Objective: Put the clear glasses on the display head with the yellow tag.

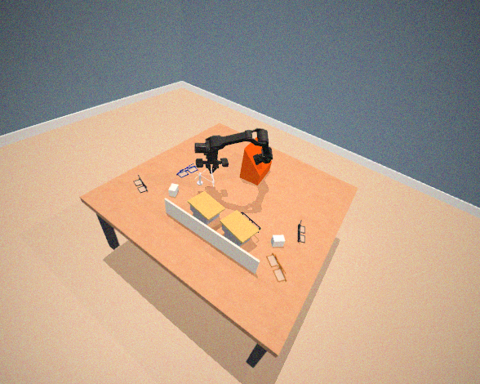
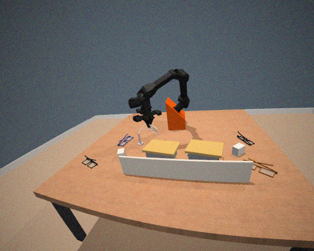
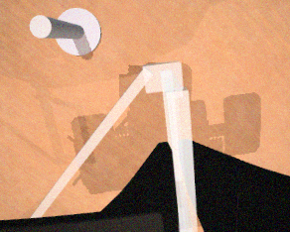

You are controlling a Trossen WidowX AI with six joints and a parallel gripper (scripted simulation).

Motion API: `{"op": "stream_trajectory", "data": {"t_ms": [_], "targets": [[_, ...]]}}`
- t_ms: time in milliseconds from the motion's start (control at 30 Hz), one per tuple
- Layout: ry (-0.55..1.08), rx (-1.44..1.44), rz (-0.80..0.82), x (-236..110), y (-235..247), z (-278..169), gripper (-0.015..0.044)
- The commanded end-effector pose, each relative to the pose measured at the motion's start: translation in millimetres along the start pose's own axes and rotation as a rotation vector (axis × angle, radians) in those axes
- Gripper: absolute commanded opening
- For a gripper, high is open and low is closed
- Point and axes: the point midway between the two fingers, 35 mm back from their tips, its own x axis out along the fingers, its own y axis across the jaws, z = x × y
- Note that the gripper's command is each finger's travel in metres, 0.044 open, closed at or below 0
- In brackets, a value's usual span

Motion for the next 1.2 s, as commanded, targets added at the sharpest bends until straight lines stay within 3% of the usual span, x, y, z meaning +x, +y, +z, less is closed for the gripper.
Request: {"op": "stream_trajectory", "data": {"t_ms": [0,533,733,1000,1167], "targets": [[0.0,0.169,0.001,0,6,10,0.0],[0.005,0.781,-0.013,7,16,45,0.0],[0.005,0.787,-0.013,14,17,45,0.0],[0.006,0.787,-0.015,66,15,44,0.0],[0.006,0.787,-0.015,67,15,44,0.0]]}}
